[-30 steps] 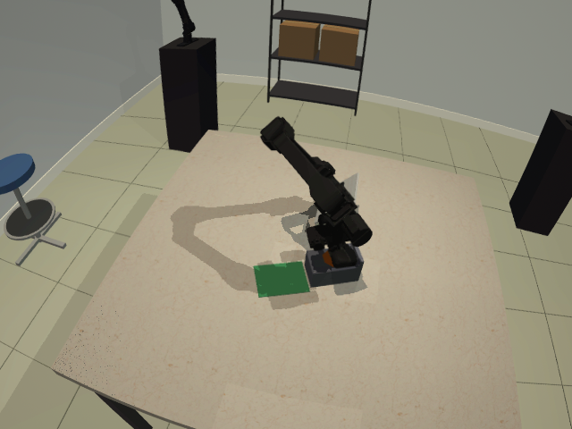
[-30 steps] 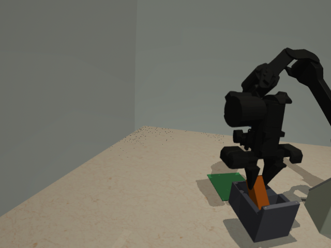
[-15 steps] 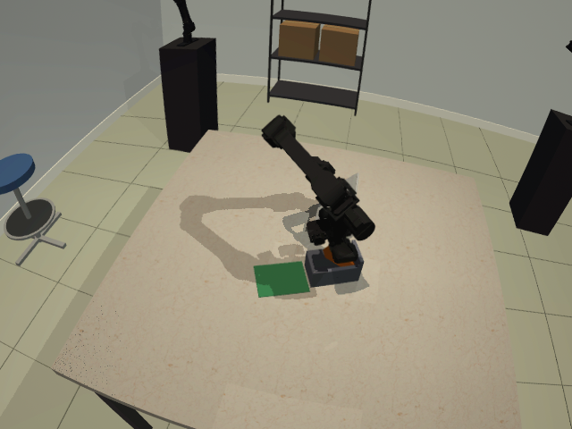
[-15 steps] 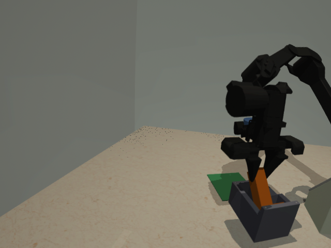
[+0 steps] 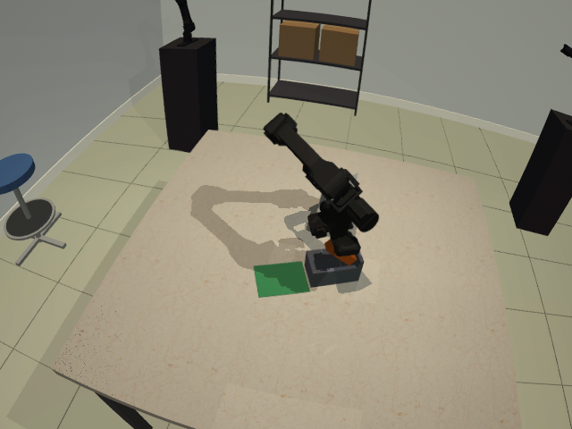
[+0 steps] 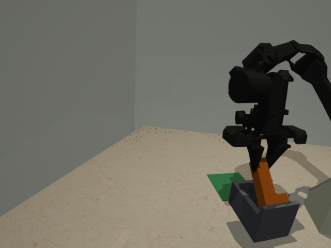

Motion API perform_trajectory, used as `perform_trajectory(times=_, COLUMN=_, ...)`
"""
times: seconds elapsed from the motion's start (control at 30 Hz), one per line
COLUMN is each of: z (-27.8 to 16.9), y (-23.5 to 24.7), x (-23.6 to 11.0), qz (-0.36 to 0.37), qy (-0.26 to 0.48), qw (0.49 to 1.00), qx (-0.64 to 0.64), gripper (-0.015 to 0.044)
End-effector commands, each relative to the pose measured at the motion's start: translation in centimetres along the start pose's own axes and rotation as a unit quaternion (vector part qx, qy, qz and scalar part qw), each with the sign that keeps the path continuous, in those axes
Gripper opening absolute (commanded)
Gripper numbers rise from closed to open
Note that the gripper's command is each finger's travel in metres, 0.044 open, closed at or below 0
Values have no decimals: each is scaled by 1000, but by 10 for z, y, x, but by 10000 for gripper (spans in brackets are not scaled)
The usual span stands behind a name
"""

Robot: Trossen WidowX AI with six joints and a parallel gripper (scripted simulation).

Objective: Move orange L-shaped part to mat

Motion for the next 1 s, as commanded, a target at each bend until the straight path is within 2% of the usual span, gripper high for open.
perform_trajectory(times=0.0, z=0, y=1, x=-11, qz=5, qy=2, qw=1000, qx=3, gripper=0)
perform_trajectory(times=0.63, z=1, y=0, x=-30, qz=5, qy=3, qw=1000, qx=3, gripper=0)
perform_trajectory(times=0.97, z=42, y=-13, x=-26, qz=4, qy=2, qw=1000, qx=3, gripper=0)
Point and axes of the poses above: the point midway between the two fingers, 35 mm back from their tips, its own x axis out along the fingers, its own y axis across the jaws, z = x × y, the point moved 4 cm from there along -x, back along the fingers, and after that the axes turned 12 degrees about -x, right-handed, at the moved point
